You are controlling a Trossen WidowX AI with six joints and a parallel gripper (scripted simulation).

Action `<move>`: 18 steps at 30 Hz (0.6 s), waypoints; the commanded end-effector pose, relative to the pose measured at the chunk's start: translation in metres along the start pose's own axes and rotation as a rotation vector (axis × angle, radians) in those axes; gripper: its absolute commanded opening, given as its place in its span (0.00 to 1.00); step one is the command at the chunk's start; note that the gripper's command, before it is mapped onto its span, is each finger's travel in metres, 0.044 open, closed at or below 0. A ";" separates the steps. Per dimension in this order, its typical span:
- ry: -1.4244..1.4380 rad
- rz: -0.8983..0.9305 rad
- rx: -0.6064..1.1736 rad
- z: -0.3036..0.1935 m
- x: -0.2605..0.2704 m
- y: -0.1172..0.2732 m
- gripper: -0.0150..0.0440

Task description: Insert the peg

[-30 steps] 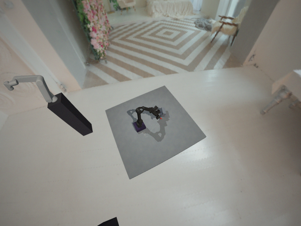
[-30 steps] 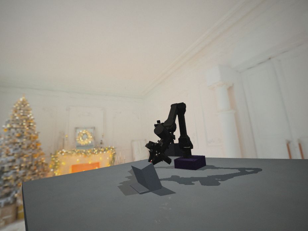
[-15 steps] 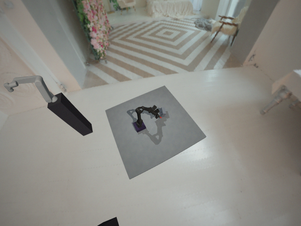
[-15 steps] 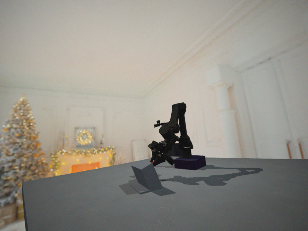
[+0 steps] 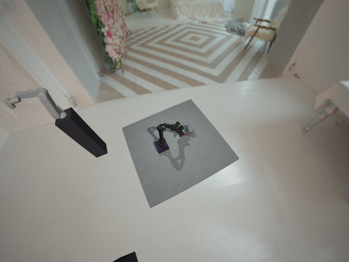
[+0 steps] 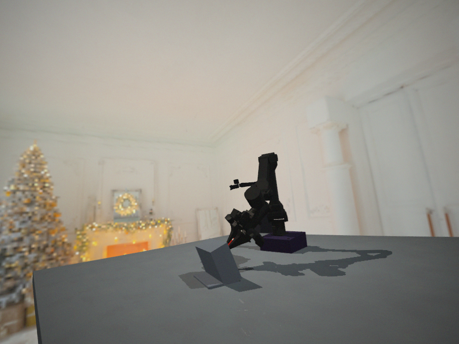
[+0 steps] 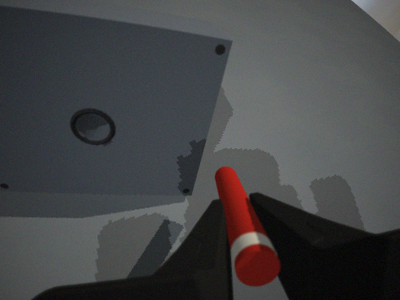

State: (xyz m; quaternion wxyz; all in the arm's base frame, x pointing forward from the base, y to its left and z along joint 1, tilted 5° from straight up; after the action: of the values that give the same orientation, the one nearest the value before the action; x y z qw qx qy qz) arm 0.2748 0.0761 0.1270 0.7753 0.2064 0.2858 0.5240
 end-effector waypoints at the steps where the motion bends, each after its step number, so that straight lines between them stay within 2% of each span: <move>1: -0.010 0.001 -0.021 -0.004 0.003 0.003 0.25; 18: -0.054 0.020 -0.106 -0.016 0.017 0.015 0.25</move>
State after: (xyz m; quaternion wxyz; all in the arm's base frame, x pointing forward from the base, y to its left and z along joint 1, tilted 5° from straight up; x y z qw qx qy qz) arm 0.2624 0.0949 0.1220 0.7855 0.1850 0.2424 0.5386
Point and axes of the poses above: the point midway between the two fingers, 35 mm back from their tips, its own y axis back along the fingers, its own x axis across the jaws, z = x × y, the point moved 10 cm from there along y, back along the fingers, and after that the axes turned 5 degrees about -y, right-handed, at the moved point
